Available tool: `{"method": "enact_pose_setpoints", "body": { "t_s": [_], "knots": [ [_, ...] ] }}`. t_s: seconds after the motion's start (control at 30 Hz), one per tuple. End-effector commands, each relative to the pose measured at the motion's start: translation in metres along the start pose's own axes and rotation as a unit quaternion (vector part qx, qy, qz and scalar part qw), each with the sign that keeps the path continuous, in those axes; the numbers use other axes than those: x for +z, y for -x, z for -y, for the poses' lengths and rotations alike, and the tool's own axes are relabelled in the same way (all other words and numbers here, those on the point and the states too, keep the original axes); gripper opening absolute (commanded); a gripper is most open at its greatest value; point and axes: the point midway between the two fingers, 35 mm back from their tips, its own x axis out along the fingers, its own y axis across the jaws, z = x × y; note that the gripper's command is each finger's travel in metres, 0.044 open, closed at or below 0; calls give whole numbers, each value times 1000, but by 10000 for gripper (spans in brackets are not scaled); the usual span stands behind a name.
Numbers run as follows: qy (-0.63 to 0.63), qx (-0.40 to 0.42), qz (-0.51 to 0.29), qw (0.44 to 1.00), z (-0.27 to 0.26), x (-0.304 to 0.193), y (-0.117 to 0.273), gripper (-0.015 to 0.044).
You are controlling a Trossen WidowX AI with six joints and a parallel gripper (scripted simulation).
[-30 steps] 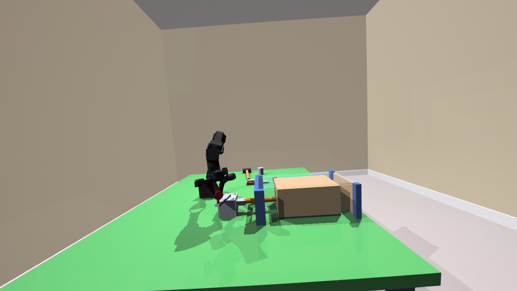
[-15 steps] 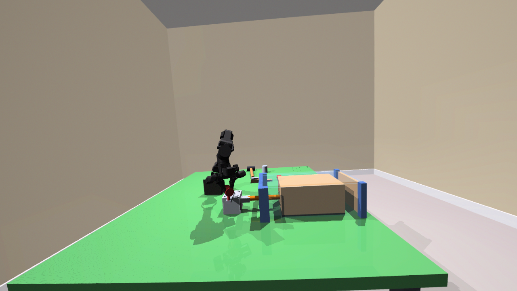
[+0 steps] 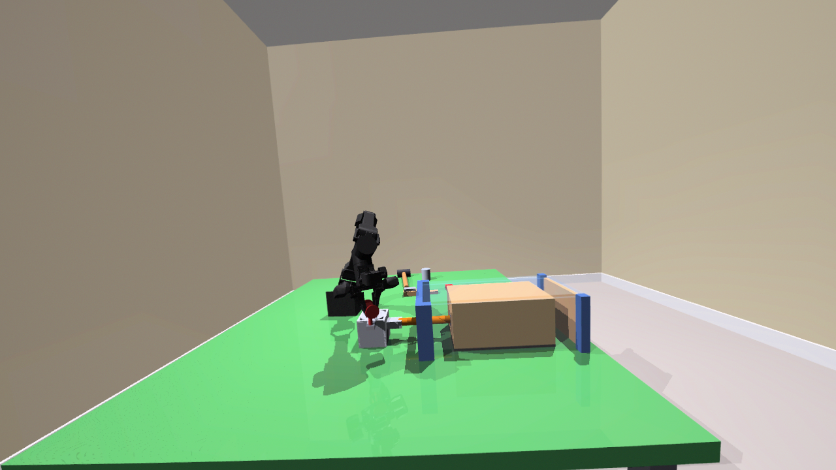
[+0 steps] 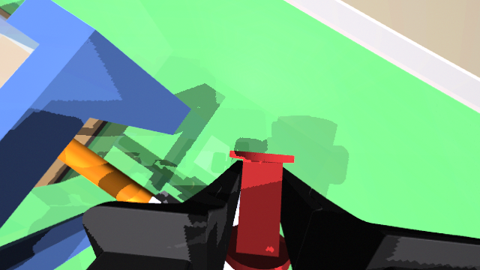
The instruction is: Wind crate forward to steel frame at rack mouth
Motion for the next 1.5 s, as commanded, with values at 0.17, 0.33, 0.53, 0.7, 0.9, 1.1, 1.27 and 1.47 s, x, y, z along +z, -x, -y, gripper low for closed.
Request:
{"method": "enact_pose_setpoints", "body": {
  "t_s": [0.17, 0.33, 0.53, 0.7, 0.9, 1.1, 1.27, 1.47],
  "knots": [
    [18, 23, -3, 1000, -35, 2, -4, 0],
    [18, 23, -3, 1000, -39, 2, -4, 0],
    [18, 23, -3, 1000, -42, 2, -4, 0],
    [18, 23, -3, 1000, -45, 2, -4, 0],
    [18, 24, -3, 1000, -53, 1, -3, 0],
    [18, 24, -4, 1000, -61, -1, -2, 0],
    [18, 24, -4, 1000, -67, -3, -1, 0],
    [18, 24, -4, 1000, -75, -5, 0, 0]
  ]
}}
